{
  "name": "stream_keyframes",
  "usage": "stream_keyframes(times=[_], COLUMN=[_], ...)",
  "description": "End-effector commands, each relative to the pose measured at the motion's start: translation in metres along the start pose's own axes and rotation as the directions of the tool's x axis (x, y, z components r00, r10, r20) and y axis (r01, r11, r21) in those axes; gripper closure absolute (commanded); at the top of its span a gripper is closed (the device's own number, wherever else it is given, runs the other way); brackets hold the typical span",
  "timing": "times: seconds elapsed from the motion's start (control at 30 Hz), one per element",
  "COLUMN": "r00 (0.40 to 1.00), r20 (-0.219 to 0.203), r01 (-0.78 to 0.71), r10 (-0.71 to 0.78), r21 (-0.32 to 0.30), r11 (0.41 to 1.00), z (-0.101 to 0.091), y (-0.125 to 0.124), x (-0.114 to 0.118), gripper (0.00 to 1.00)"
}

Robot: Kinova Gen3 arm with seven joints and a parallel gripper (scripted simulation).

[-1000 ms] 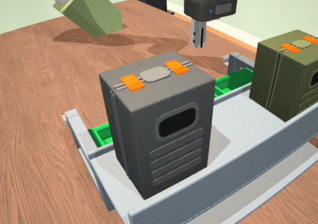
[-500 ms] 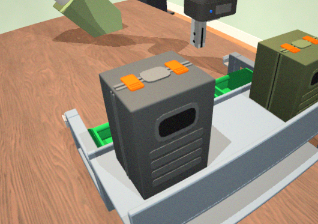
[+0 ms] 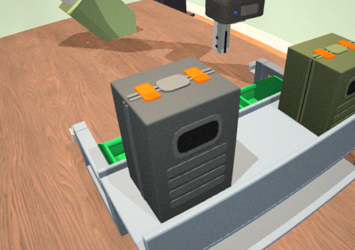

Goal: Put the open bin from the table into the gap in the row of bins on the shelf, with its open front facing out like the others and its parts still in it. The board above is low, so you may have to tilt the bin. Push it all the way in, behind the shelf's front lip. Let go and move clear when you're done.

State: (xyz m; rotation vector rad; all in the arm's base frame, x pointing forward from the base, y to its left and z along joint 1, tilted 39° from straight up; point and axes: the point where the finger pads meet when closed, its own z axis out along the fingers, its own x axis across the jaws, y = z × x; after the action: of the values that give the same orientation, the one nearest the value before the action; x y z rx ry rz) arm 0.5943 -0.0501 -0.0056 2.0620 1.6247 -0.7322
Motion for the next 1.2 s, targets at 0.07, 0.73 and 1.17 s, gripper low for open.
stream_keyframes(times=[0.07, 0.73, 1.17], r00=[1.0, 0.946, 0.687], r20=[-0.001, 0.015, 0.032], r01=[0.003, 0.323, 0.726], r10=[-0.003, -0.323, -0.726], r21=[-0.003, -0.003, 0.002], r11=[1.0, 0.946, 0.688], z=[-0.001, 0.01, 0.023], y=[0.0, -0.022, -0.059], x=[0.0, -0.023, -0.044], gripper=[1.0, 1.0, 1.0])
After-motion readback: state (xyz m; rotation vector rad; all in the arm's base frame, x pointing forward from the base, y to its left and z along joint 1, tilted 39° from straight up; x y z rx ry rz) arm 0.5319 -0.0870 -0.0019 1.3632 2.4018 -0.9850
